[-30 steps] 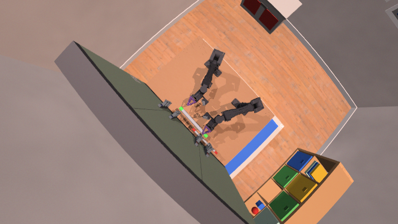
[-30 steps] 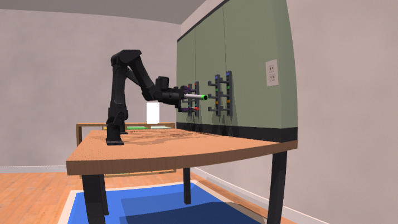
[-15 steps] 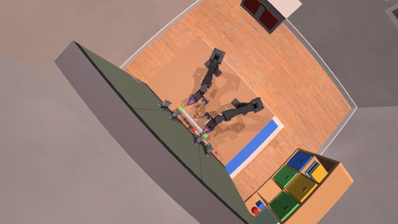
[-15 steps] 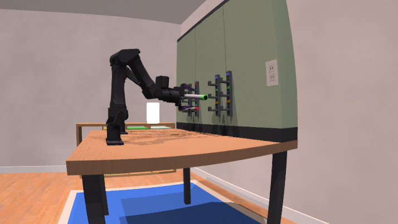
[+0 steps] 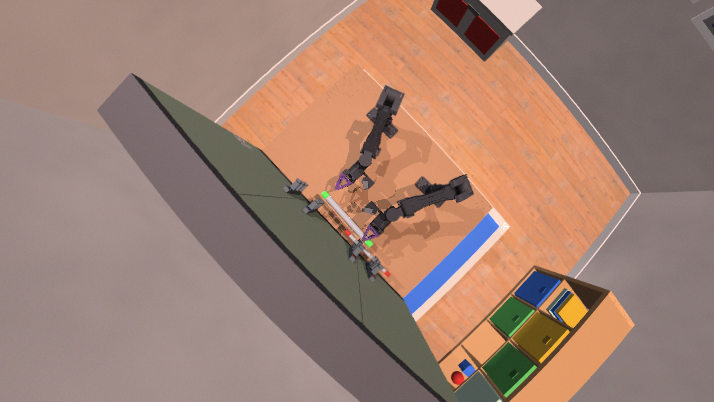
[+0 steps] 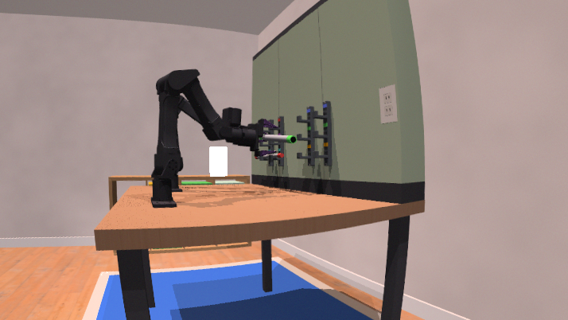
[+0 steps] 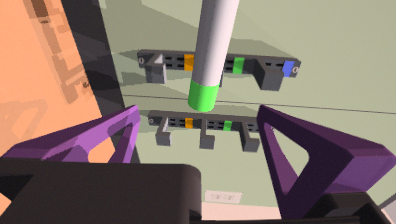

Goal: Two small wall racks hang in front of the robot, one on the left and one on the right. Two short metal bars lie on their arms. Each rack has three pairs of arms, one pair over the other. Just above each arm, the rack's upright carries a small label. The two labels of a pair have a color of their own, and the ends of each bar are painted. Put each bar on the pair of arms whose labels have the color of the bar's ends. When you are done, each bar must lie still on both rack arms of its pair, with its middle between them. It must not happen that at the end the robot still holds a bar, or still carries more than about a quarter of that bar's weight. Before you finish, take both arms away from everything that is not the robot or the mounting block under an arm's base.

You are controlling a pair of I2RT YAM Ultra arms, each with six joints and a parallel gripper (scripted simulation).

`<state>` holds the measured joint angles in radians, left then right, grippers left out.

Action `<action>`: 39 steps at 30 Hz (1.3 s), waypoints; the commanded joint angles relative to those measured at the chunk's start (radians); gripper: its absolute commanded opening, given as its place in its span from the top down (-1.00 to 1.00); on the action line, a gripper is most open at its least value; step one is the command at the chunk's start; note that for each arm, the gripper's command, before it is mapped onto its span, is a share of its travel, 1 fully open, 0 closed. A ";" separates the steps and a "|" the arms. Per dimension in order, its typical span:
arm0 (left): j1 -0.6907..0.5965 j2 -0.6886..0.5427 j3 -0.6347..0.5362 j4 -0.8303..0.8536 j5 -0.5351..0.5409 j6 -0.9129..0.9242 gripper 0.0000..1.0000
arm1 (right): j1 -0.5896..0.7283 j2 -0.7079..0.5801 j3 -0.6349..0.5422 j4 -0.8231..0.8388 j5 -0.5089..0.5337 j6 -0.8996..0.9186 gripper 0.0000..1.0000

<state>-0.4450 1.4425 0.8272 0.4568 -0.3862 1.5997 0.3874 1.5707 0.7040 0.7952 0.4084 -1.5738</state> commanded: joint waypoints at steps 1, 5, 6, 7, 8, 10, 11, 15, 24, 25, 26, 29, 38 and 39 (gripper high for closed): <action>0.006 -0.046 0.035 0.079 0.006 -0.029 1.00 | -0.008 -0.038 0.032 0.002 -0.007 0.002 -1.00; 0.006 -0.046 0.033 0.081 0.007 -0.029 1.00 | -0.009 -0.039 0.031 0.001 -0.008 0.002 -1.00; 0.007 -0.046 0.033 0.082 0.007 -0.029 1.00 | -0.009 -0.040 0.031 0.001 -0.008 0.002 -1.00; 0.007 -0.046 0.033 0.082 0.007 -0.029 1.00 | -0.009 -0.040 0.031 0.001 -0.008 0.002 -1.00; 0.007 -0.046 0.033 0.082 0.007 -0.029 1.00 | -0.009 -0.040 0.031 0.001 -0.008 0.002 -1.00; 0.007 -0.046 0.032 0.083 0.008 -0.029 1.00 | -0.013 -0.033 0.038 0.001 -0.012 0.002 -1.00; 0.008 -0.046 0.031 0.083 0.008 -0.029 1.00 | -0.014 -0.030 0.041 0.001 -0.014 0.002 -1.00; 0.009 -0.046 0.029 0.085 0.010 -0.029 1.00 | -0.022 -0.015 0.056 0.001 -0.021 0.002 -1.00; 0.011 -0.046 0.025 0.089 0.012 -0.028 1.00 | -0.036 0.018 0.090 0.000 -0.035 0.003 -1.00; 0.011 -0.046 0.025 0.089 0.012 -0.028 1.00 | -0.036 0.018 0.090 0.000 -0.035 0.003 -1.00; 0.011 -0.046 0.024 0.090 0.012 -0.029 1.00 | -0.037 0.025 0.094 0.002 -0.037 0.003 -1.00; 0.011 -0.046 0.023 0.091 0.012 -0.029 1.00 | -0.041 0.041 0.101 0.011 -0.041 0.003 -1.00; 0.011 -0.044 0.020 0.095 0.012 -0.029 1.00 | -0.053 0.089 0.125 0.035 -0.052 0.003 -1.00; 0.011 -0.044 0.020 0.096 0.012 -0.029 1.00 | -0.054 0.094 0.128 0.037 -0.053 0.003 -1.00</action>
<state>-0.4450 1.4425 0.8272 0.4568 -0.3794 1.5997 0.3428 1.6520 0.7918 0.7967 0.3672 -1.5742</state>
